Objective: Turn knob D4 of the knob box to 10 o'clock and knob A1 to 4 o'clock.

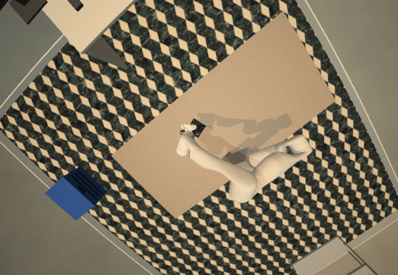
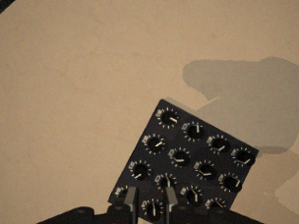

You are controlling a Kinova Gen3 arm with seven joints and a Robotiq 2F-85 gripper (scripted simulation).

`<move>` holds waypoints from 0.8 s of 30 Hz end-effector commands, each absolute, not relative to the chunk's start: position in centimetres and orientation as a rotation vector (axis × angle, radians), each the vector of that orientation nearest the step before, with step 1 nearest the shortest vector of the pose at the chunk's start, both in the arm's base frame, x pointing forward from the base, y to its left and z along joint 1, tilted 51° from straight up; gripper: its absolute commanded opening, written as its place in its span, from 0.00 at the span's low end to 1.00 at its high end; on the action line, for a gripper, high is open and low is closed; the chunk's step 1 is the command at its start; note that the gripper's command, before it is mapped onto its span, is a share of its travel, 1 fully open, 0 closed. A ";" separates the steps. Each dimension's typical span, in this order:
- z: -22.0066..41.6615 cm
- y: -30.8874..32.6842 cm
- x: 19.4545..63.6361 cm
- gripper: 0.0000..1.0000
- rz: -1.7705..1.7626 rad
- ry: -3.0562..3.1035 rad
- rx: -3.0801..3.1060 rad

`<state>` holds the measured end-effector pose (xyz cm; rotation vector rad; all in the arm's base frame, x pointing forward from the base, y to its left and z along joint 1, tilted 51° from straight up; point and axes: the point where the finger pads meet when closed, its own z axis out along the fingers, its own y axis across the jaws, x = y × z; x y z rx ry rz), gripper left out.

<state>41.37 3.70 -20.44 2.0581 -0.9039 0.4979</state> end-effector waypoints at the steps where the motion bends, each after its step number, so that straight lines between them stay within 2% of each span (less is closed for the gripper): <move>1: -20.4 3.7 41.3 0.19 0.548 -0.982 2.023; 24: -20.2 4.6 41.4 0.19 0.981 -1.868 1.520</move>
